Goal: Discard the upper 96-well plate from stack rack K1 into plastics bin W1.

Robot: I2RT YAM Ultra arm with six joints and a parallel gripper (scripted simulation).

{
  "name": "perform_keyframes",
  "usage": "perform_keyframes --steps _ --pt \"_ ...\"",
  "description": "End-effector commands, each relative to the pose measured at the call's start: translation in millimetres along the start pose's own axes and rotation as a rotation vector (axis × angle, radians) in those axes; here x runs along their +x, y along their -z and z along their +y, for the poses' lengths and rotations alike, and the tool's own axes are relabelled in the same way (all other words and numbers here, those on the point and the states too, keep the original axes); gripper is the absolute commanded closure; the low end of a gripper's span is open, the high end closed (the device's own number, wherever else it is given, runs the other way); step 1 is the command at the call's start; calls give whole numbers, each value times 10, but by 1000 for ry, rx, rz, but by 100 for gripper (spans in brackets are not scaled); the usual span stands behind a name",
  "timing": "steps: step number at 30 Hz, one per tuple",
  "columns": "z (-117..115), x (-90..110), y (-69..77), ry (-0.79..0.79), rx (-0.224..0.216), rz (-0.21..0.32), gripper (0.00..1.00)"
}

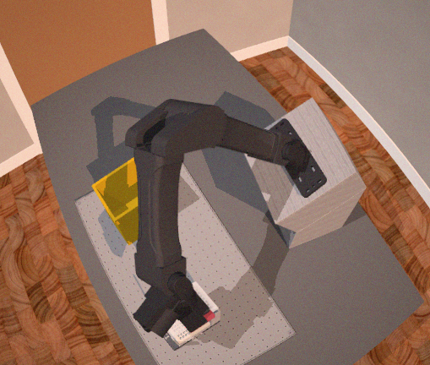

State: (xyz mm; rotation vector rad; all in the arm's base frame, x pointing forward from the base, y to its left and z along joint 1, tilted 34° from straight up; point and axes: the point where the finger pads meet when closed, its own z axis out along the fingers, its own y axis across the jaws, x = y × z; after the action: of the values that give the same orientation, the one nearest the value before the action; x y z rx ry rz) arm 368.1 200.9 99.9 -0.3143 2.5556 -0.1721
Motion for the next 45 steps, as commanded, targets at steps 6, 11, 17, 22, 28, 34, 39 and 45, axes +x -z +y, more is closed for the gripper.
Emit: perform_keyframes --steps 6,11,17,22,28,34,39,45 --pt "33 -194 338 -17 -16 -60 100" --pt "32 -189 422 -17 -16 -60 100" --pt "30 -185 489 -17 -16 -60 100" --pt "28 -180 573 -18 -17 -60 100" --pt "26 -174 673 -18 -17 -60 100" --pt "26 -174 682 -18 -17 -60 100" --pt "31 -188 683 -18 -19 -65 100" --pt "33 -193 684 -19 -20 -67 100"
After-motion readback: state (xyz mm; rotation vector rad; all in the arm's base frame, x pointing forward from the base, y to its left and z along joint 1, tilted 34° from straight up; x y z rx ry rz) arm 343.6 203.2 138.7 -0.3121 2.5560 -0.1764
